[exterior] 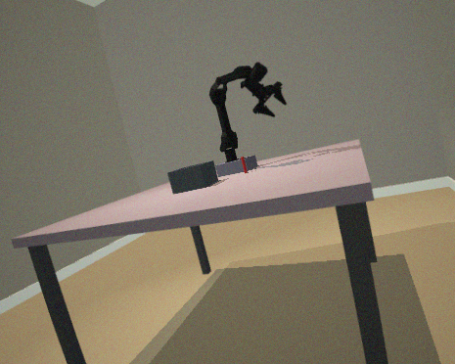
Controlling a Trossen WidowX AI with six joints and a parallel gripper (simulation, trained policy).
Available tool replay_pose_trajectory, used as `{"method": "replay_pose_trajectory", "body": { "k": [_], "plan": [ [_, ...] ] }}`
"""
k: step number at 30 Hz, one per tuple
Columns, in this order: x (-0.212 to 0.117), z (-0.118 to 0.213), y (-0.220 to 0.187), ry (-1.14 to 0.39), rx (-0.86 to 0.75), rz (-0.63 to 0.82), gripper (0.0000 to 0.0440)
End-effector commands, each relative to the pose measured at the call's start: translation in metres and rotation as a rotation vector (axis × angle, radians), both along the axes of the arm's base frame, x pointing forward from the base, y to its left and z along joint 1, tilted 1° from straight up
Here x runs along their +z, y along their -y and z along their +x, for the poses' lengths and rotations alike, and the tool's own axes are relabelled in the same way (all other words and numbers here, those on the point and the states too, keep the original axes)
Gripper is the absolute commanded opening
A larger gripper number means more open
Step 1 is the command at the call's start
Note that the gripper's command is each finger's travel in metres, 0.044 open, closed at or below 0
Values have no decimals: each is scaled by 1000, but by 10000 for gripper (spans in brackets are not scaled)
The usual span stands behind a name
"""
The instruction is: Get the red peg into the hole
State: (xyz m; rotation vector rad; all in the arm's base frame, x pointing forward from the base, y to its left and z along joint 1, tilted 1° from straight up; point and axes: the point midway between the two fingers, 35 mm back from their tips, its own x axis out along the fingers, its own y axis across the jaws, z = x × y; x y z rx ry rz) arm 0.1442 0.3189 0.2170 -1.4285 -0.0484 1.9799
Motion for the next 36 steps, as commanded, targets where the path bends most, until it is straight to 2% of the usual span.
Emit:
{"method": "replay_pose_trajectory", "body": {
  "k": [1,11,36],
  "plan": [
    [6,6,5,-10,-89,-1,440],
    [8,22,26,-115,-418,-48,440],
    [-29,35,83,-432,-1209,-232,440]
  ]
}}
